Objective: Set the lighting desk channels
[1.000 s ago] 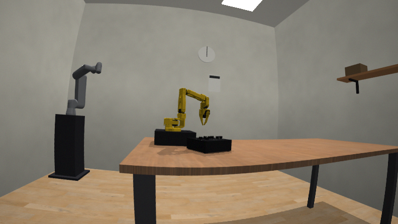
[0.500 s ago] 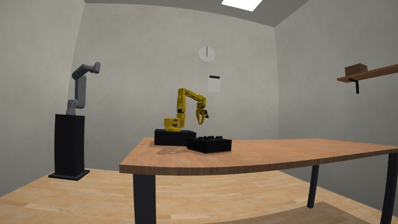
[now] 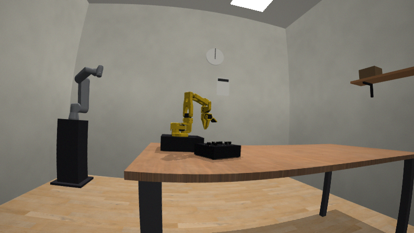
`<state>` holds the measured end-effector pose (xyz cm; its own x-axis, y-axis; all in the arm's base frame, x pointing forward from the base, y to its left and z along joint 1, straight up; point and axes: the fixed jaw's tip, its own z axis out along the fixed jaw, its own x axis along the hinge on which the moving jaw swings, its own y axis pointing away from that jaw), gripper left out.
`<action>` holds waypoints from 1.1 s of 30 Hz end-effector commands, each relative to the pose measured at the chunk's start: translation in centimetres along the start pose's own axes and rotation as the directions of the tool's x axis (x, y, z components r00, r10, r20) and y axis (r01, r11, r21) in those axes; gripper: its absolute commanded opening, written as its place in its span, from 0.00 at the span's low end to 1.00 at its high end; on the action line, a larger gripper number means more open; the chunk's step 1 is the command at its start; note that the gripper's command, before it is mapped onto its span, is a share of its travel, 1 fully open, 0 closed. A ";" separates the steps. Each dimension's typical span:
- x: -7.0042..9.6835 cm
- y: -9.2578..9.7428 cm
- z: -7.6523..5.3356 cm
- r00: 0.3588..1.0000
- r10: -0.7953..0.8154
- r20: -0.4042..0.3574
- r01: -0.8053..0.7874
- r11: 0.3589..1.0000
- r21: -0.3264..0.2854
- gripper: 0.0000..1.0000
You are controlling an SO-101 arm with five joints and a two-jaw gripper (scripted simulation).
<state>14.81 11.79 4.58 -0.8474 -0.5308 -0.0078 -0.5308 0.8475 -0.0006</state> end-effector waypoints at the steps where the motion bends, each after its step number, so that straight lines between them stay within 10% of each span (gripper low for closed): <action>1: 0.4 0.8 -0.1 0.996 0.089 -0.008 -0.089 0.996 0.000 0.00; 33: 1.1 4.6 -0.3 0.846 0.534 -0.007 -0.534 0.846 0.004 0.00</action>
<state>11.99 15.13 4.80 -0.9995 -0.0299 -0.0068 -0.0299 0.9995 0.0062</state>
